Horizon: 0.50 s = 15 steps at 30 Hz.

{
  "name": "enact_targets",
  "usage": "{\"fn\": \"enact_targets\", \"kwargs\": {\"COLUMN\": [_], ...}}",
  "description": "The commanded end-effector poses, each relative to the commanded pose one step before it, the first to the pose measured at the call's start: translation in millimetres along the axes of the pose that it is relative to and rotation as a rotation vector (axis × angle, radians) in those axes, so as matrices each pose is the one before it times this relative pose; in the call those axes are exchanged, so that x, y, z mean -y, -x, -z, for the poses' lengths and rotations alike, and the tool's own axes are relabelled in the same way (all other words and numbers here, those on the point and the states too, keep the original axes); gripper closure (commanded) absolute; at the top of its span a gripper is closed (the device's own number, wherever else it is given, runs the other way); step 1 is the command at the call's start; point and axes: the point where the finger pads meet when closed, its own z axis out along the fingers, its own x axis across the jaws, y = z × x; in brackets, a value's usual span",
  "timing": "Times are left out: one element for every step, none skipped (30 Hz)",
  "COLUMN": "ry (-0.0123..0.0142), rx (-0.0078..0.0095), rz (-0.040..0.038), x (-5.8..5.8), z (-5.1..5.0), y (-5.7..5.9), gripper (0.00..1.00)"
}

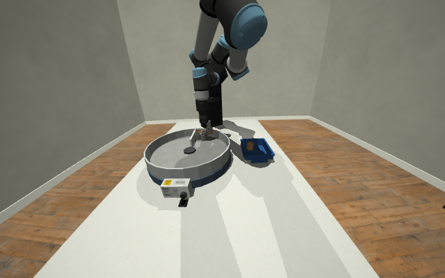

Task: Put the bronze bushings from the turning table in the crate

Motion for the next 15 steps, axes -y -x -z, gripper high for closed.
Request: {"fn": "enact_targets", "kwargs": {"ry": [0.00034,0.0,0.0,0.0,0.0,0.0,0.0,0.0,0.0,0.0,0.0,0.0,0.00018,0.0,0.0], "rx": [-0.00031,0.0,0.0,0.0,0.0,0.0,0.0,0.0,0.0,0.0,0.0,0.0,-0.00025,0.00001,0.00001], "rz": [0.00026,0.0,0.0,0.0,0.0,0.0,0.0,0.0,0.0,0.0,0.0,0.0,0.0,-0.00001,-0.00001], "x": [-0.07,0.0,0.0,0.0,0.0,0.0,0.0,0.0,0.0,0.0,0.0,0.0,0.0,0.0,0.0], "z": [5.42,0.0,0.0,0.0,0.0,0.0,0.0,0.0,0.0,0.0,0.0,0.0,1.33,1.5,1.5], "y": [-0.24,0.0,0.0,0.0,0.0,0.0,0.0,0.0,0.0,0.0,0.0,0.0,-0.03,0.0,0.0], "gripper": [1.0,1.0,1.0,1.0,1.0,1.0,1.0,1.0,1.0,1.0,1.0,1.0,1.0,1.0,1.0]}}
